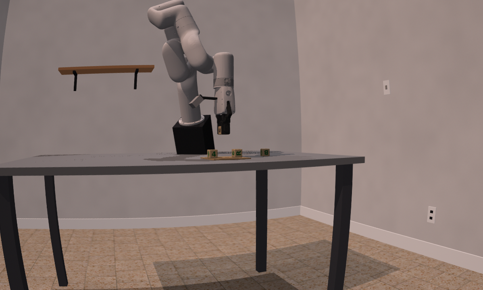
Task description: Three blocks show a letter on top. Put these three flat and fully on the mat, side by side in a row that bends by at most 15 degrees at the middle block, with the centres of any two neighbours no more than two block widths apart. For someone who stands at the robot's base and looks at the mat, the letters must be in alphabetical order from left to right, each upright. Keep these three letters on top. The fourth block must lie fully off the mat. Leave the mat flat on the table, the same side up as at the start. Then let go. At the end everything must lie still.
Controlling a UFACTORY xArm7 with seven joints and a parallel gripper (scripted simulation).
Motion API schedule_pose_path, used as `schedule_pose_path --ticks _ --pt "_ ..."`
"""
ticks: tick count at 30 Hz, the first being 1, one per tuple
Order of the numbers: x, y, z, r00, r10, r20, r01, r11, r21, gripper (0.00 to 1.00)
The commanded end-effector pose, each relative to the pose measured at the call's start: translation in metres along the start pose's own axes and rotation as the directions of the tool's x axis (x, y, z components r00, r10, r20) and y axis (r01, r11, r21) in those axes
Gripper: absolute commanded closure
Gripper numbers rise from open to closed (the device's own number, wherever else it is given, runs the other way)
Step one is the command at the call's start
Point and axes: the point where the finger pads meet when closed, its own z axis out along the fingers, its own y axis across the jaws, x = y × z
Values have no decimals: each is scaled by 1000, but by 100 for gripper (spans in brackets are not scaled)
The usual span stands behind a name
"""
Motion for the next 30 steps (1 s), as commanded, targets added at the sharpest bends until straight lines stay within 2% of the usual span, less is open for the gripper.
schedule_pose_path --ticks 1,15,30 --pt "-1 -2 11 1000 0 3 0 1000 3 73" --pt "-2 -2 57 1000 0 3 0 1000 3 73" --pt "-2 -2 78 1000 0 3 0 1000 3 73"
